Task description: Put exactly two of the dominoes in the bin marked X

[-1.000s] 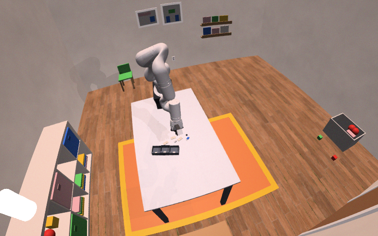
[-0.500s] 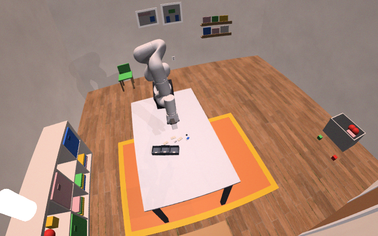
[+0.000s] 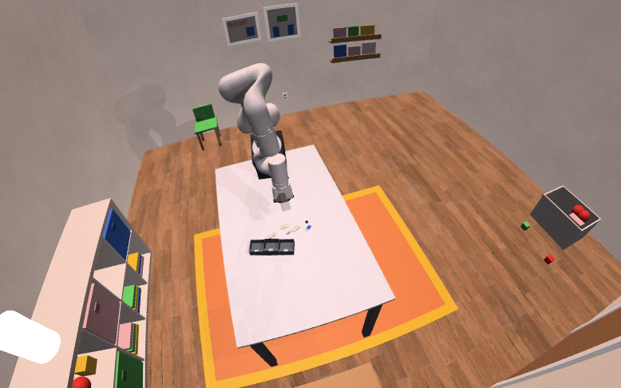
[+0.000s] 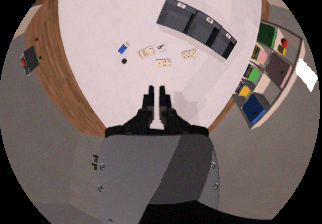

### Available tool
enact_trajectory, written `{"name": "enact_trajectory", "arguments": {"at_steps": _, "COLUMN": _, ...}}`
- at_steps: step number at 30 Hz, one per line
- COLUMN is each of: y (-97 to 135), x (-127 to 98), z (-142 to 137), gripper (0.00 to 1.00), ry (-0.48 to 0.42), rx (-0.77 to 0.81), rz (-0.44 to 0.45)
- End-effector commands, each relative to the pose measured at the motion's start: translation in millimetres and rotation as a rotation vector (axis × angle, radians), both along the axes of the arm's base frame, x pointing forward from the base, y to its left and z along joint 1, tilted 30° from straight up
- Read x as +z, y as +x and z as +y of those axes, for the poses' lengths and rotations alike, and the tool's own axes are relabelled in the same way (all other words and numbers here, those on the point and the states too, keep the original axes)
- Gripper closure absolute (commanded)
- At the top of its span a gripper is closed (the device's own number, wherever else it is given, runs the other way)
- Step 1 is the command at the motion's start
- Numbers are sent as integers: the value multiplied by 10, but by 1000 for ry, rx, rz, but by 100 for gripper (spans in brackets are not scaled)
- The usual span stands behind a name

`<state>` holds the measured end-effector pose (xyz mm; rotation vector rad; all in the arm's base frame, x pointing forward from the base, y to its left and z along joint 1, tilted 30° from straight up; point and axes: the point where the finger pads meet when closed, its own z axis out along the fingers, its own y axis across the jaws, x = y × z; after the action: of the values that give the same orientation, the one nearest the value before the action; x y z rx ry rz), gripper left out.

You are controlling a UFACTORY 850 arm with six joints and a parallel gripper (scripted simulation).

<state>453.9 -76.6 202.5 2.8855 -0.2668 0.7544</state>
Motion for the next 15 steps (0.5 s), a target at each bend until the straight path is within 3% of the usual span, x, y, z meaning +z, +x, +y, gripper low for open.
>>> {"name": "enact_trajectory", "arguments": {"at_steps": 1, "y": 57, "x": -28, "z": -154, "gripper": 93, "ry": 47, "rx": -86, "rz": -20}}
{"name": "enact_trajectory", "arguments": {"at_steps": 8, "y": 247, "x": -141, "z": -694, "gripper": 93, "ry": 144, "rx": -265, "rz": -58}}
{"name": "enact_trajectory", "arguments": {"at_steps": 10, "y": 247, "x": -141, "z": -694, "gripper": 93, "ry": 144, "rx": -265, "rz": -58}}
{"name": "enact_trajectory", "arguments": {"at_steps": 15, "y": 384, "x": -221, "z": -1080, "gripper": 93, "ry": 144, "rx": -265, "rz": -59}}
